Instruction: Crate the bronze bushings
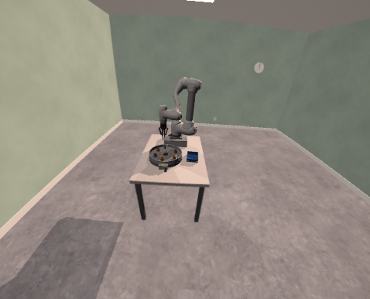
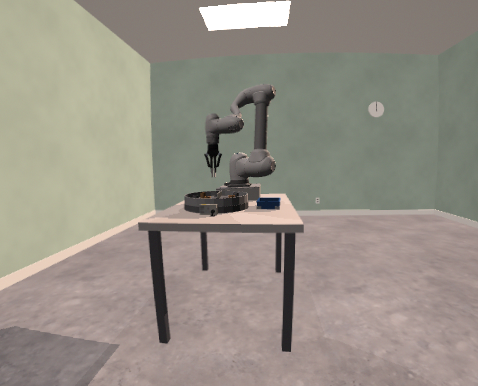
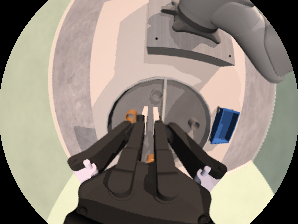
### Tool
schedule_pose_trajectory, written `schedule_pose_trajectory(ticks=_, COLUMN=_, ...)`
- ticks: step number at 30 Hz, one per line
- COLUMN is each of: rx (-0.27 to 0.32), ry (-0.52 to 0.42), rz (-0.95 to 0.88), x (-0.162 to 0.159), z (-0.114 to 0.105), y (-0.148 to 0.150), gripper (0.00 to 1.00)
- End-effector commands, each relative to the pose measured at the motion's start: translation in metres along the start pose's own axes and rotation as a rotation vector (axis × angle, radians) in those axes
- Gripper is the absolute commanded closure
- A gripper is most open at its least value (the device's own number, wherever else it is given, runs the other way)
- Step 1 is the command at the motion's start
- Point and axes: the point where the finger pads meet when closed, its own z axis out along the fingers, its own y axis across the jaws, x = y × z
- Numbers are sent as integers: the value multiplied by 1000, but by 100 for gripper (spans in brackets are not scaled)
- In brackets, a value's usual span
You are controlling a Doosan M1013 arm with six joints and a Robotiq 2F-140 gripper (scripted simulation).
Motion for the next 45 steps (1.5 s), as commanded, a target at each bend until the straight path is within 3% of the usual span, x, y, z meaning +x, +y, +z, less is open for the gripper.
schedule_pose_trajectory(ticks=1, rx=0, ry=0, rz=0, x=0, z=0, y=0, gripper=93)
schedule_pose_trajectory(ticks=45, rx=0, ry=0, rz=0, x=0, z=0, y=0, gripper=90)
